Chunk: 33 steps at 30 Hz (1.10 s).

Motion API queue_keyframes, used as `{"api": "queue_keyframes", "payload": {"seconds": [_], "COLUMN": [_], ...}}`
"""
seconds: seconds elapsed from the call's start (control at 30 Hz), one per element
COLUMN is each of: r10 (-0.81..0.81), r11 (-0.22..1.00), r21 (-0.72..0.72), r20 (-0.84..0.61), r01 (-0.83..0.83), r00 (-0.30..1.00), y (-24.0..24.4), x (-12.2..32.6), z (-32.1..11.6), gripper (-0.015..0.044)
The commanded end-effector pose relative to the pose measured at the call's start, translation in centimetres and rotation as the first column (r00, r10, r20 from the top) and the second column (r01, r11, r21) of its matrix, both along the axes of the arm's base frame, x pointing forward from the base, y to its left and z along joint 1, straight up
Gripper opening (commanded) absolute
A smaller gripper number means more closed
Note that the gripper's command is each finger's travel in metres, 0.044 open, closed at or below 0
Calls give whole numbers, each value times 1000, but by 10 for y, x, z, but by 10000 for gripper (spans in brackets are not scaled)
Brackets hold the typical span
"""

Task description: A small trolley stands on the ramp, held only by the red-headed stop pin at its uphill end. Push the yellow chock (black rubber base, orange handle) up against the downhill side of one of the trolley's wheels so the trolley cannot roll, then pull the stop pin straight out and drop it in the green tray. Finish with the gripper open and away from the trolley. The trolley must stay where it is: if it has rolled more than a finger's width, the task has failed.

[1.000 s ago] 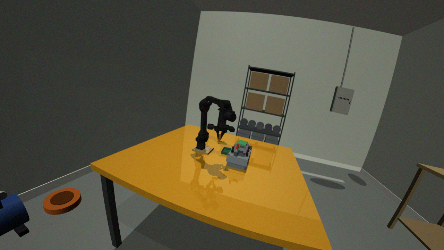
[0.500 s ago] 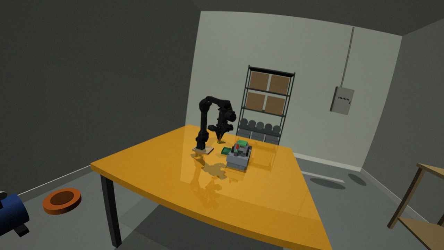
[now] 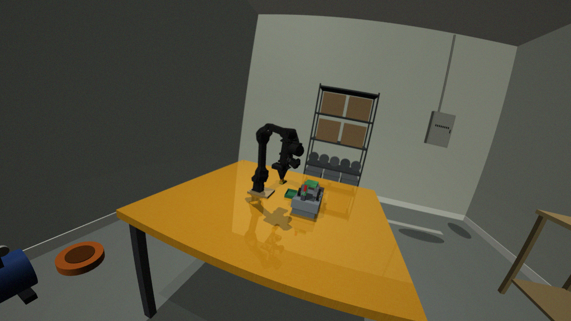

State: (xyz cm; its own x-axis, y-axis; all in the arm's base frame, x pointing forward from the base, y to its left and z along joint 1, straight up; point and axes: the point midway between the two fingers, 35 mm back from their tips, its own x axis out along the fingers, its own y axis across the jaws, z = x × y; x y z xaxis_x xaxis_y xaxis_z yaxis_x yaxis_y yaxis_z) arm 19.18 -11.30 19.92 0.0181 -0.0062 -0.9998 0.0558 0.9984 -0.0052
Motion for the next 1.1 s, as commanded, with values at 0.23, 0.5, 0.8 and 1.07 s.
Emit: {"api": "queue_keyframes", "payload": {"seconds": [0.23, 0.5, 0.8, 1.07], "r10": [355, 596, 813, 939], "r11": [935, 803, 582, 343], "r21": [-9, -11, -13, -13], "r20": [-9, -13, -19, -25], "r01": [-355, -597, -813, -939], "r00": [935, 803, 582, 343], "y": [0, 0, 0, 0], "x": [-1, -1, -1, -1], "z": [0, 0, 0, 0], "gripper": [0, 0, 0, 0]}}
